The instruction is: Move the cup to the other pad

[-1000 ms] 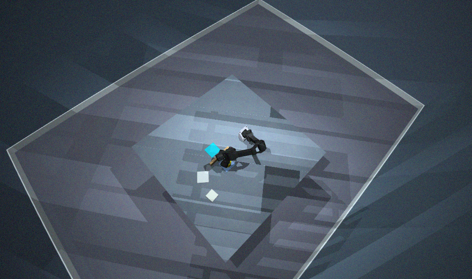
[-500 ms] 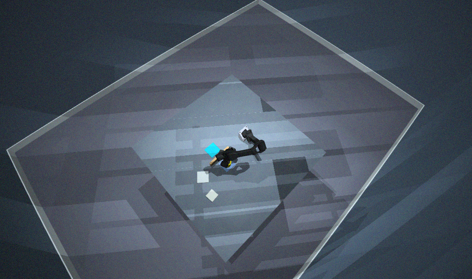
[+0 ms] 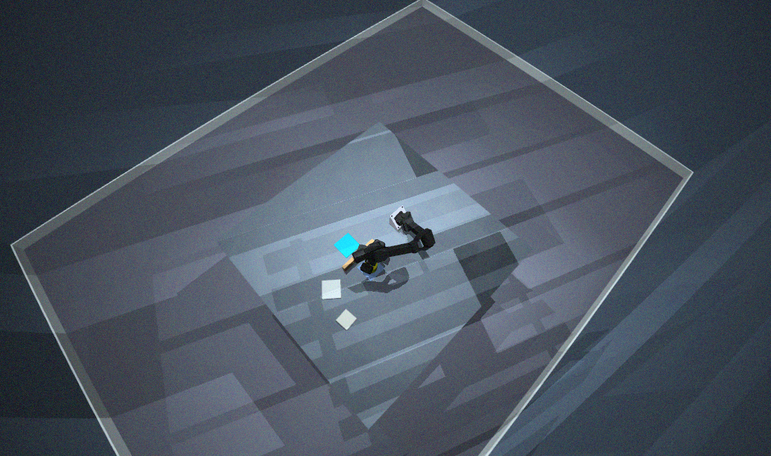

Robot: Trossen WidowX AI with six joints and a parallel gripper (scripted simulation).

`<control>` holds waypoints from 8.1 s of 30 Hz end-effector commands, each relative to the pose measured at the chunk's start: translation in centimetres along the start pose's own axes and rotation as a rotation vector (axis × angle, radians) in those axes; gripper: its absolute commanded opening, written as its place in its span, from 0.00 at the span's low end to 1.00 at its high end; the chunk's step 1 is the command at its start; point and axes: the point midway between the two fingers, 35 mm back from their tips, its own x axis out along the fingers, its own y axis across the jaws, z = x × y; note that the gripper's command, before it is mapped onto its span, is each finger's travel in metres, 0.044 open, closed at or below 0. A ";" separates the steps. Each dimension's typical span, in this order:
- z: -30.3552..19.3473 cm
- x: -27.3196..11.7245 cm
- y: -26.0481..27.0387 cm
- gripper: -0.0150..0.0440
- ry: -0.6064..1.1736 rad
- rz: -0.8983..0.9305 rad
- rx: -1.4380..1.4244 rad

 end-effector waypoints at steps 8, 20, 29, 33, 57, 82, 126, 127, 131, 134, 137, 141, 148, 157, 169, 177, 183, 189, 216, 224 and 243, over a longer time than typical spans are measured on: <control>0.3 -3.2 0.3 0.25 -0.008 0.005 -0.001; 0.1 -7.2 0.0 0.25 -0.002 0.005 0.002; 0.0 -6.9 -0.2 0.25 0.007 0.004 0.010; 0.0 -6.9 -0.2 0.25 0.007 0.004 0.010; 4.1 -7.0 -1.6 0.25 -0.003 0.005 0.003; 10.2 -7.1 -3.8 0.25 -0.007 0.004 0.002; 18.5 -7.4 -6.5 0.25 -0.011 0.004 0.000; 18.5 -7.3 -6.5 0.25 -0.011 0.004 0.000; 18.5 -6.8 -6.5 0.25 -0.011 0.004 0.000; 18.5 -6.4 -6.4 0.25 -0.011 0.004 0.000; 18.5 -5.9 -6.4 0.25 -0.011 0.004 0.000; 18.6 -5.4 -6.4 0.25 -0.011 0.004 0.000; 18.6 -4.4 -6.4 0.25 -0.011 0.005 0.000; 18.7 -3.1 -6.4 0.25 -0.010 0.005 0.000; 18.7 -1.3 -6.4 0.25 -0.010 0.005 0.000; 18.6 -0.3 -6.5 0.25 -0.009 0.006 0.000; 18.7 -0.5 -6.4 0.25 -0.015 0.001 -0.008; 18.7 -0.5 -6.4 0.25 -0.015 0.001 -0.008; 18.7 -2.6 -6.4 0.50 -0.014 0.002 -0.005; 18.6 -3.9 -6.5 0.50 -0.013 0.003 -0.002; 18.1 -5.3 -7.1 0.64 0.003 0.003 0.009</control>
